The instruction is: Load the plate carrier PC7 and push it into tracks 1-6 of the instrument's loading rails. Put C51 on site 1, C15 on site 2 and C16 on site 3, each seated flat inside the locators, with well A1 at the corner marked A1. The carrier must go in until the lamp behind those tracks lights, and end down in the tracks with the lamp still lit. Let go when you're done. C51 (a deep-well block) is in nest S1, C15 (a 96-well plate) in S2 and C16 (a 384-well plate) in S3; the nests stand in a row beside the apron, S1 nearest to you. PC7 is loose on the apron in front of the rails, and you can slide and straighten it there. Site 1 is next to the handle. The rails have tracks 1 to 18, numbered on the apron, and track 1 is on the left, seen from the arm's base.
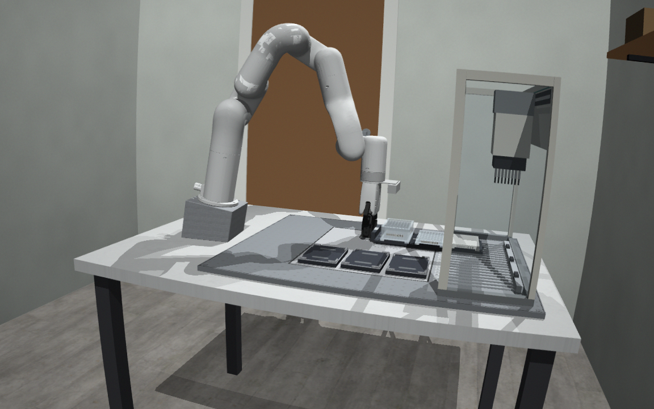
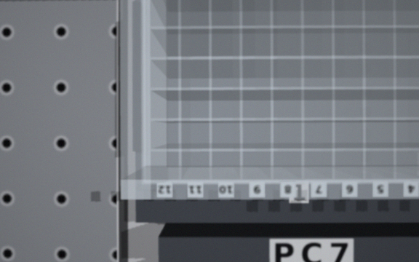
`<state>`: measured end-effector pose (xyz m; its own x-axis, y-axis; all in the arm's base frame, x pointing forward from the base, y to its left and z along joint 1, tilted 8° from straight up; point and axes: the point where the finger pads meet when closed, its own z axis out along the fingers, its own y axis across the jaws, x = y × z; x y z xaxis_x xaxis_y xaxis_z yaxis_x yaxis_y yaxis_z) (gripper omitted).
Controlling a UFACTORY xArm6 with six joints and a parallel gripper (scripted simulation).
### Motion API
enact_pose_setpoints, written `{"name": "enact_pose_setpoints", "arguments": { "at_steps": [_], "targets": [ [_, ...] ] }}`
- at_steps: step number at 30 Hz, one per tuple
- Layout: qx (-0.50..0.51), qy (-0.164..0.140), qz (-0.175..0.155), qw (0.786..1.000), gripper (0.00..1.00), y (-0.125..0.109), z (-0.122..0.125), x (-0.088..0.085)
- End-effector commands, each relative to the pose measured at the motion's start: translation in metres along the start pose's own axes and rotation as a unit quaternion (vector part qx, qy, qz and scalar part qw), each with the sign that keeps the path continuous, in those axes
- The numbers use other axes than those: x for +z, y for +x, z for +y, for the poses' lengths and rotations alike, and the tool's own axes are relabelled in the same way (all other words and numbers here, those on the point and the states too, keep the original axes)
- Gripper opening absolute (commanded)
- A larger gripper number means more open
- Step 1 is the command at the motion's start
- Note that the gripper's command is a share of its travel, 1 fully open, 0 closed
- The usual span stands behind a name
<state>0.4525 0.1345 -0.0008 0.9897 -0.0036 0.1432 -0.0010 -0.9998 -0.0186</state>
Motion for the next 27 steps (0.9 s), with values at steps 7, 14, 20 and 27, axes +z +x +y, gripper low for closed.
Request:
{"name": "enact_pose_setpoints", "arguments": {
  "at_steps": [7,14,20,27],
  "targets": [
    [0.000,0.001,0.002,1.000,0.82,0.010,-0.001,-0.001],
    [0.000,0.001,0.002,1.000,0.82,0.017,-0.001,-0.001],
    [0.000,0.001,0.002,1.000,0.82,0.021,-0.001,-0.001],
    [0.000,0.001,0.002,1.000,0.82,0.028,-0.001,-0.001]
  ]
}}
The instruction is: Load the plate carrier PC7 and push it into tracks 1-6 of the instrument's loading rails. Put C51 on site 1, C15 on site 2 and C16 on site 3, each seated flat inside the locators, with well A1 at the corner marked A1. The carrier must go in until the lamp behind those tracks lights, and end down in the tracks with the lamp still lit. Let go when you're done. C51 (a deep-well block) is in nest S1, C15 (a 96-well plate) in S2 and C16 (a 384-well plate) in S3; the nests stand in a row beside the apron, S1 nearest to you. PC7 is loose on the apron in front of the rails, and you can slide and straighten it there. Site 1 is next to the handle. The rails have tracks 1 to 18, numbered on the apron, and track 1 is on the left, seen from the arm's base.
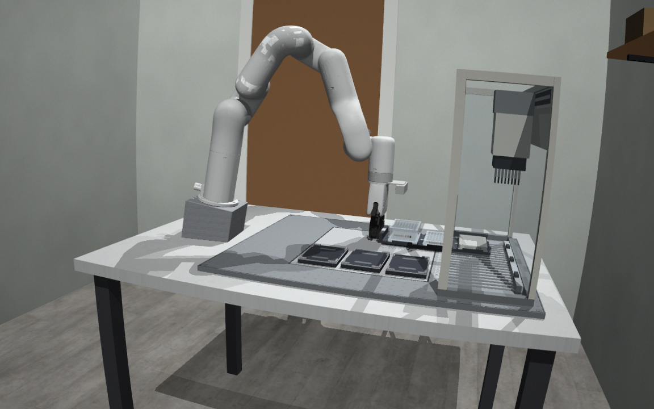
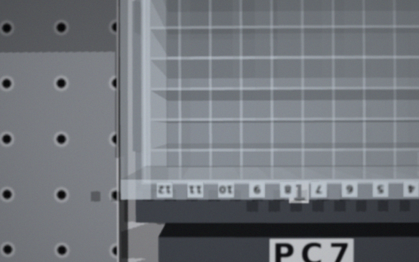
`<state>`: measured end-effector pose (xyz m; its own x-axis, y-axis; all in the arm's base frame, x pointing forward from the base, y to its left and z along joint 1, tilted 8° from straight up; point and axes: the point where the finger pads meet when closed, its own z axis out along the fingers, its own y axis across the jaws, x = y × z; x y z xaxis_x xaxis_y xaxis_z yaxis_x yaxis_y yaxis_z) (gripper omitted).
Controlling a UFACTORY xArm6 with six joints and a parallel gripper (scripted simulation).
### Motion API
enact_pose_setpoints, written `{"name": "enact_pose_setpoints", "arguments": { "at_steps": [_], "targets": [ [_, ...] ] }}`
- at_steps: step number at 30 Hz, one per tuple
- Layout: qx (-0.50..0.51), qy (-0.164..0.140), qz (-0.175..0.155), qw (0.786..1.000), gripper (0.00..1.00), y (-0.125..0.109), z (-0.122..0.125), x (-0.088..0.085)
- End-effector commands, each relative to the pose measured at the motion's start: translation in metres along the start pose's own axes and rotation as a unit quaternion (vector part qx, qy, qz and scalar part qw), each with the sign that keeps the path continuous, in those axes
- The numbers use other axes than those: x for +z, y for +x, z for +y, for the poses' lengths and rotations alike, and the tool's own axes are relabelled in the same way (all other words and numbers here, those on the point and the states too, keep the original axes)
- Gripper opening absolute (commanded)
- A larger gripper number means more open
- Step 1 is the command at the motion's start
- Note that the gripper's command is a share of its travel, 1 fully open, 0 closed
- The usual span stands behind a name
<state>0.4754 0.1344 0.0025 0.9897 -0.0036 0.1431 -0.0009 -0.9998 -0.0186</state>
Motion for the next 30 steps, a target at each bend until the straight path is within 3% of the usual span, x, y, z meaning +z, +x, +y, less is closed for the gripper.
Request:
{"name": "enact_pose_setpoints", "arguments": {
  "at_steps": [1,30],
  "targets": [
    [0.000,0.001,0.002,1.000,0.82,0.006,0.000,-0.001],
    [0.000,0.001,0.002,1.000,0.82,0.031,0.000,-0.002]
  ]
}}
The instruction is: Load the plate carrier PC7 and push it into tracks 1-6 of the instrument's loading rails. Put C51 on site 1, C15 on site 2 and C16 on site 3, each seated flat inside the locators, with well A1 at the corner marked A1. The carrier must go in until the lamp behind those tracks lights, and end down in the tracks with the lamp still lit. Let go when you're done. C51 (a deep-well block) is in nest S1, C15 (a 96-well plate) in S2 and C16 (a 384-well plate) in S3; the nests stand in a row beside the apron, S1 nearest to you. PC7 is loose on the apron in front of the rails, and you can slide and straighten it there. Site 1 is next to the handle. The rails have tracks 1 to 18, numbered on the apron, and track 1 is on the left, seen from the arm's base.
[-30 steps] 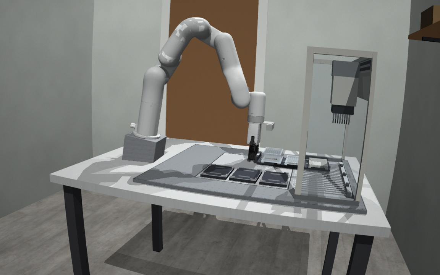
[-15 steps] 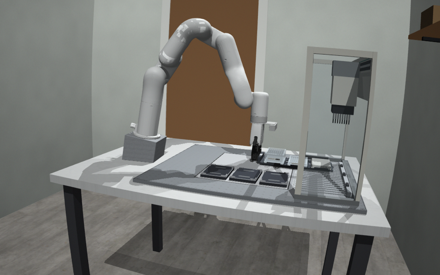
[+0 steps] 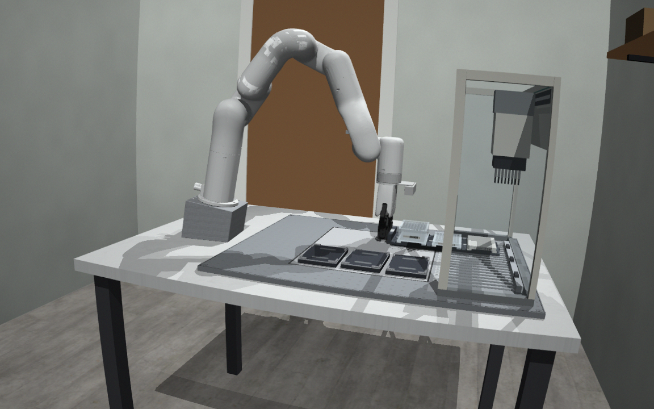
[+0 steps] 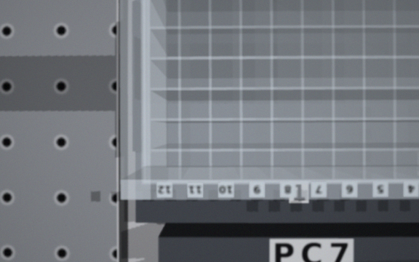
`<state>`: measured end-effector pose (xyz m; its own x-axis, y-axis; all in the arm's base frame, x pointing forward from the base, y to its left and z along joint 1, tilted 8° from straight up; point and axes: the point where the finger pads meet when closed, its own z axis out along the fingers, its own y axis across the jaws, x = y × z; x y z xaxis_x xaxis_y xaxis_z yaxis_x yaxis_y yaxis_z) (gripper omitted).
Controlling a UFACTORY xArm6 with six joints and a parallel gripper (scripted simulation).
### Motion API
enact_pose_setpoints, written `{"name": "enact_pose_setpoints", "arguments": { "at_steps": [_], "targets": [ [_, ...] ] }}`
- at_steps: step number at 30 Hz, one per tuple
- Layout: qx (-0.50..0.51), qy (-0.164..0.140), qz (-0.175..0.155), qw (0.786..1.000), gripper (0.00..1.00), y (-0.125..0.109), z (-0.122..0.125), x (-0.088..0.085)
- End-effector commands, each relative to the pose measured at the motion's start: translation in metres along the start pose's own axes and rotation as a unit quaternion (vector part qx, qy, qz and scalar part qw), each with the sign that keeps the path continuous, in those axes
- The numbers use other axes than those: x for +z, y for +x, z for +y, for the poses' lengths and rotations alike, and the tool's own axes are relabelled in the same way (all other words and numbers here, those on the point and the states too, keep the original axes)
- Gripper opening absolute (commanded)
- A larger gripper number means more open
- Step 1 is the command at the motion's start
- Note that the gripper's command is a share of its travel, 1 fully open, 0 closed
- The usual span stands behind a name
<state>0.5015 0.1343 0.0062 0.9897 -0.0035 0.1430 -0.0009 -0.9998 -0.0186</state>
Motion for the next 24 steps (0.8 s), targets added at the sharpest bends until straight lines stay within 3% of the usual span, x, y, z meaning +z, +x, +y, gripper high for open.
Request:
{"name": "enact_pose_setpoints", "arguments": {
  "at_steps": [1,24],
  "targets": [
    [0.000,0.001,0.002,1.000,0.82,0.0060,-0.0005,-0.0017],
    [0.000,0.001,0.003,1.000,0.82,0.0151,-0.0005,-0.0017]
  ]
}}
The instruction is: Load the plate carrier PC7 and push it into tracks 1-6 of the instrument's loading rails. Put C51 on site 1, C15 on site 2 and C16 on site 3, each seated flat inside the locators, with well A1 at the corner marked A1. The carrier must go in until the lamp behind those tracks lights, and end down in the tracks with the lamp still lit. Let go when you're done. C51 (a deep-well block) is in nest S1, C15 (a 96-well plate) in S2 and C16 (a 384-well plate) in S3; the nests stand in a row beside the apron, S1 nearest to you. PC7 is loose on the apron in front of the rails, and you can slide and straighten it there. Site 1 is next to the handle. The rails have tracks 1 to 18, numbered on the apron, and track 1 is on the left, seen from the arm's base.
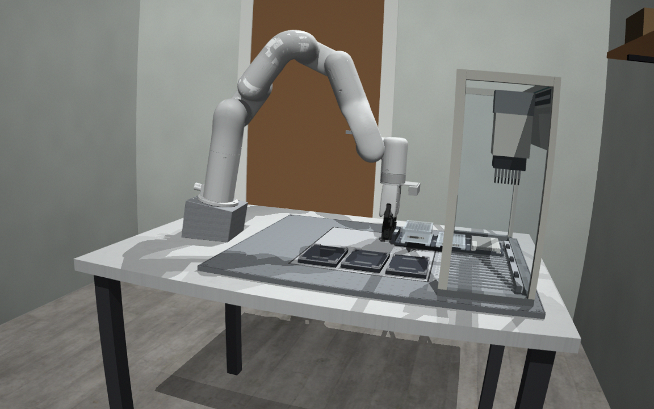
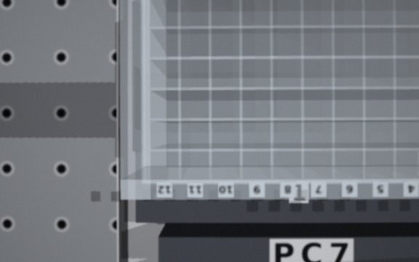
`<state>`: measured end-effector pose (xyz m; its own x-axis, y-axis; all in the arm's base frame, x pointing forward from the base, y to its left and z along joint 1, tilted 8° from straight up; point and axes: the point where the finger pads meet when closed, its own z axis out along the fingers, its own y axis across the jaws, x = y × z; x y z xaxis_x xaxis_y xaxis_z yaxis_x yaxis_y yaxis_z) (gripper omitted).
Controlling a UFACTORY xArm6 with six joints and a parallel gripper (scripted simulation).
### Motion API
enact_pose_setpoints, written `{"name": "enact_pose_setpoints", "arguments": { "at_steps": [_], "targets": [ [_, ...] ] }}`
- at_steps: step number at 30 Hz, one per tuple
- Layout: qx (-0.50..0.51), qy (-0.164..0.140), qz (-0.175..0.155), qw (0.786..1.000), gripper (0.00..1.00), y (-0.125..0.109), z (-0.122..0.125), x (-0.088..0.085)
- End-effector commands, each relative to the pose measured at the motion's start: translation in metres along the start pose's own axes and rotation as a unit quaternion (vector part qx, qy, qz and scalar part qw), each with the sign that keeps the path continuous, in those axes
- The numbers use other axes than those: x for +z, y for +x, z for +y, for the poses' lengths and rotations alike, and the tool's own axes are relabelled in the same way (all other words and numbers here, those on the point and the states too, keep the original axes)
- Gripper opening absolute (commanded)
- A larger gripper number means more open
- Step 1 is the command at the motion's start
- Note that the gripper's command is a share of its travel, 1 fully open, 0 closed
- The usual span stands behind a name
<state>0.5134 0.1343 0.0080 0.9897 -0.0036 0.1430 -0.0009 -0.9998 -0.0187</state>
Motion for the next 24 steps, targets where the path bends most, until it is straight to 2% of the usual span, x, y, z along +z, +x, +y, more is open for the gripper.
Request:
{"name": "enact_pose_setpoints", "arguments": {
  "at_steps": [1,24],
  "targets": [
    [0.000,0.001,0.002,1.000,0.82,0.0035,-0.0005,-0.0017],
    [0.000,0.001,0.003,1.000,0.82,0.0099,-0.0005,-0.0018]
  ]
}}
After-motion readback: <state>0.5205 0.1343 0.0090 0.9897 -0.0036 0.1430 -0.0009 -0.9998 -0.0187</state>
